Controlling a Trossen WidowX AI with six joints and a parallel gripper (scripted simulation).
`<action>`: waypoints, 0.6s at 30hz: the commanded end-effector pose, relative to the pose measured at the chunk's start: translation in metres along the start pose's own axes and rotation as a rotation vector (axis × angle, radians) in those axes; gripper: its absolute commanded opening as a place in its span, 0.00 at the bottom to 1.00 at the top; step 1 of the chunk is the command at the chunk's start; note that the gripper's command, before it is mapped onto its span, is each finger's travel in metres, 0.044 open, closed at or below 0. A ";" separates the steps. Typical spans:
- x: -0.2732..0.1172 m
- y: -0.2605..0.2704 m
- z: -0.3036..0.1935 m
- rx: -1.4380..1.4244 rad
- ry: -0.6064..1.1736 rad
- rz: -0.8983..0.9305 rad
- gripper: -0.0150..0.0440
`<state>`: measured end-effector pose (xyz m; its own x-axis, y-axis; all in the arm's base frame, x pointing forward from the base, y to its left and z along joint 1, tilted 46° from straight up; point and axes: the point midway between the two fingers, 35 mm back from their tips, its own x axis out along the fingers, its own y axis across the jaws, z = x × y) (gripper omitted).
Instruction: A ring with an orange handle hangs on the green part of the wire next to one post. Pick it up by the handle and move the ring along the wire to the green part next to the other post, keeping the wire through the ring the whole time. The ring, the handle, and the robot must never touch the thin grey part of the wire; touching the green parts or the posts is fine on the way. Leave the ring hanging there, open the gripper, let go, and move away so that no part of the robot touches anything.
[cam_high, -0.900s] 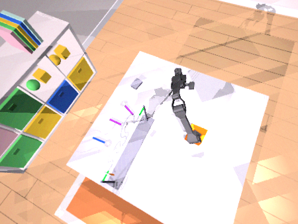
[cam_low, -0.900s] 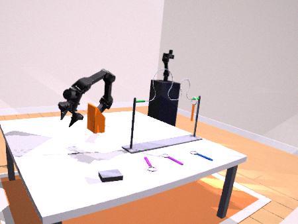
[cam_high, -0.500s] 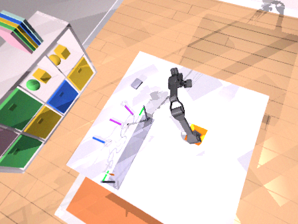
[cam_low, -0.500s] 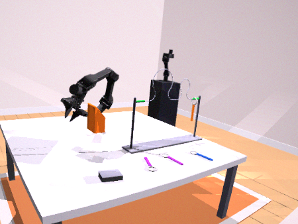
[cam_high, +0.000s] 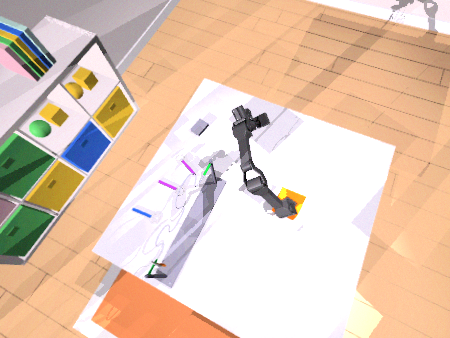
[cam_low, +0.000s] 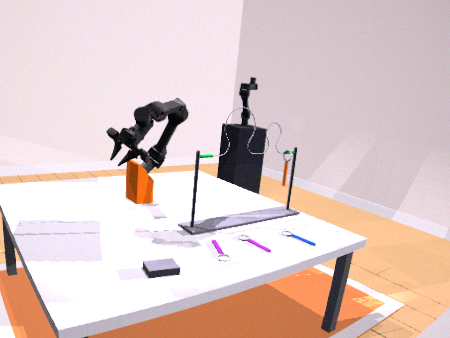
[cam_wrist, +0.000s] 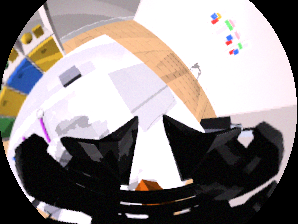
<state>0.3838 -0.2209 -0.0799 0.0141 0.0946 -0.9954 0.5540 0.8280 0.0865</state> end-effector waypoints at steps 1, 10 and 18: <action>-0.036 0.012 0.012 -0.094 -0.100 -0.022 0.53; -0.102 0.039 0.027 -0.263 -0.281 -0.060 0.53; -0.163 0.063 0.030 -0.404 -0.441 -0.102 0.53</action>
<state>0.4364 -0.2064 0.0552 0.3070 -0.1203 -0.9441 0.2648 0.9636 -0.0367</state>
